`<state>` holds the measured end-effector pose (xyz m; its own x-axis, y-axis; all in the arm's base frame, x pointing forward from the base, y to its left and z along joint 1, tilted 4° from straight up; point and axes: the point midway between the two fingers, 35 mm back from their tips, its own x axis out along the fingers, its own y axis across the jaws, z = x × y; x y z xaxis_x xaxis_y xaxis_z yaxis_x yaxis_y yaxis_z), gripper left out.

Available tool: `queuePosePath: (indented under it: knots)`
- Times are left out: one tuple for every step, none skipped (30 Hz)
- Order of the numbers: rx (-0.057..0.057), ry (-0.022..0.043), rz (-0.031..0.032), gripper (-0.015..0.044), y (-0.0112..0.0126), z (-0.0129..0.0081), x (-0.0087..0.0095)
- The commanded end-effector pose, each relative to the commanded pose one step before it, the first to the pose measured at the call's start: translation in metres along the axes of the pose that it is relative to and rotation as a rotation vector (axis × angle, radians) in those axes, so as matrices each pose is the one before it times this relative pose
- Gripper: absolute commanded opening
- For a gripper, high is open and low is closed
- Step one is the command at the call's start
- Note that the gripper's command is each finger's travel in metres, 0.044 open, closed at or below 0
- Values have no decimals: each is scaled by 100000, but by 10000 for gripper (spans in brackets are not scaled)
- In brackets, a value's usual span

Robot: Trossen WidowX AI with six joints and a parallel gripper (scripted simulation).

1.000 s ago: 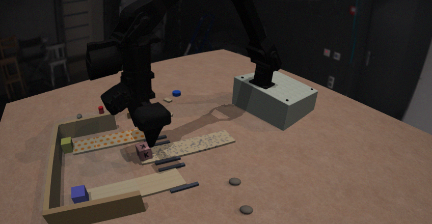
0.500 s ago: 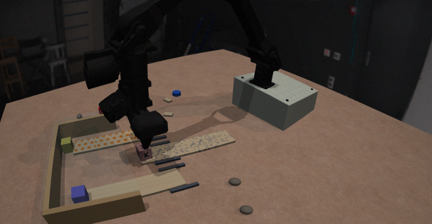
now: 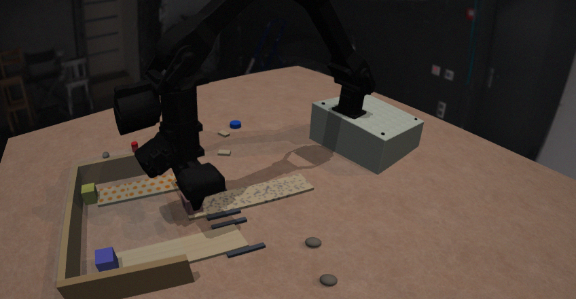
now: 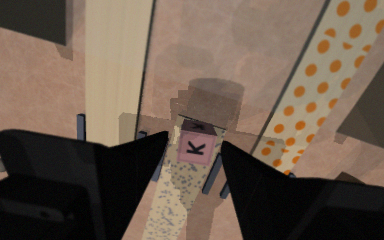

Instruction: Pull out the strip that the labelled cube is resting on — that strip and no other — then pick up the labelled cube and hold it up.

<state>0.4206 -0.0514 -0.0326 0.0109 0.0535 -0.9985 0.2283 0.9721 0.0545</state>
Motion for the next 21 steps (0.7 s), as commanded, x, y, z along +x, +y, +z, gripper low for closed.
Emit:
queuePosePath:
  knots:
    - [-93,354,-385,250,-75,-158,827]
    - [0,2,0,250,-3,-12,162]
    - [0,2,0,250,-3,-13,162]
    - [0,2,0,250,-2,-11,131]
    - [0,1,0,250,-1,-7,79]
    - [0,0,0,250,0,-2,26]
    - [0,0,0,250,0,0,0]
    - [0,0,0,250,0,0,0]
    - [9,-68,356,224,55,70,-266]
    - [0,0,0,198,0,0,0]
    - [0,0,0,171,0,0,0]
    - [0,0,0,145,0,0,0]
    - [0,0,0,138,0,0,0]
    - [0,0,0,132,0,0,0]
    - [0,0,0,125,0,0,0]
    - [0,0,0,118,0,0,0]
    - [0,0,0,112,0,0,0]
    - [0,0,0,105,0,0,0]
    - [0,0,0,98,0,0,0]
    - [0,0,0,72,0,0,0]
    - [0,0,0,46,0,0,0]
